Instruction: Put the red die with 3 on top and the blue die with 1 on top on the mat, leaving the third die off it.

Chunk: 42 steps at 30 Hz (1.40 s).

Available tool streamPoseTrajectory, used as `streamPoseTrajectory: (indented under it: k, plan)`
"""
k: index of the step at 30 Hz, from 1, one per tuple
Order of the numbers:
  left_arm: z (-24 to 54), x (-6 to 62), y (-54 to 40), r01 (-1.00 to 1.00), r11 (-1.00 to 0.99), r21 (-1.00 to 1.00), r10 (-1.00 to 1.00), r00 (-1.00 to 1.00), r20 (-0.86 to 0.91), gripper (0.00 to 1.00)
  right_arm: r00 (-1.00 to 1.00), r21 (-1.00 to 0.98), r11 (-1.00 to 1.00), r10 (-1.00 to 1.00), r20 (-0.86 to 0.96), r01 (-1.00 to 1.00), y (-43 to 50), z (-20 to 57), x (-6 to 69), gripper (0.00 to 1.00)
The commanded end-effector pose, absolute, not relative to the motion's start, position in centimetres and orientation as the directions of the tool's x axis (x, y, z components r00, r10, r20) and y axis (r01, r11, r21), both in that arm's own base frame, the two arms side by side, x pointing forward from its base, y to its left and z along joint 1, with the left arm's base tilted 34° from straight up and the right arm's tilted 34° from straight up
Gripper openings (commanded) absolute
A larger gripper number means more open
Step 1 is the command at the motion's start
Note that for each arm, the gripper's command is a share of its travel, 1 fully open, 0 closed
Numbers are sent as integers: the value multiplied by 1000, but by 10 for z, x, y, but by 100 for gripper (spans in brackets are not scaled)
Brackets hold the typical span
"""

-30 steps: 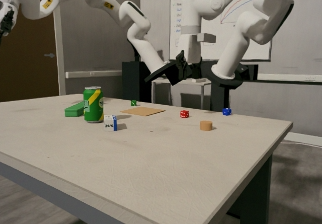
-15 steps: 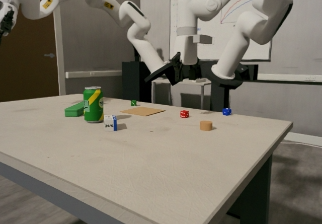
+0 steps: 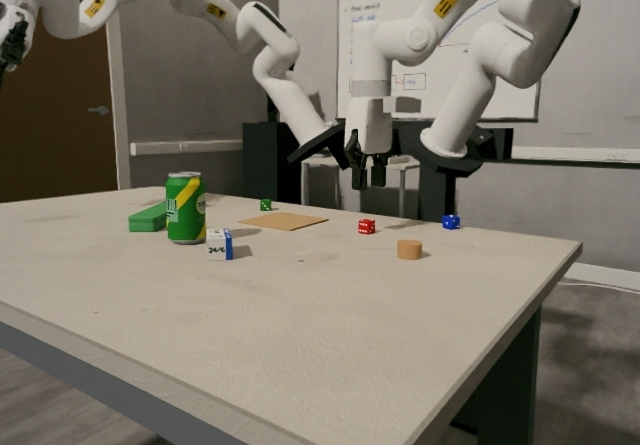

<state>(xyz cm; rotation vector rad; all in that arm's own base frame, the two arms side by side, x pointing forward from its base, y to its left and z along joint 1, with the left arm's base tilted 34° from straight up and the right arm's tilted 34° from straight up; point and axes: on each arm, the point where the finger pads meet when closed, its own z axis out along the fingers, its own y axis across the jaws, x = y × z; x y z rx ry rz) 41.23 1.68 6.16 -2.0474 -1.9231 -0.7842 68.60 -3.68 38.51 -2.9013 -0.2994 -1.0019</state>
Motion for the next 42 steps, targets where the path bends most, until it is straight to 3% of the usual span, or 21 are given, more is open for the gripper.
streamPoseTrajectory:
  k: [1, 42]
  plan:
    - [61, 416, 17, 973, -118, 200, 854, -4, 520, 43, 767, 11, -979, 165, 620, 202, -36, 388, 686, 100]
    - [52, 419, 23, 973, -118, 200, 854, -4, 520, 43, 767, 11, -979, 165, 620, 202, -36, 388, 686, 100]
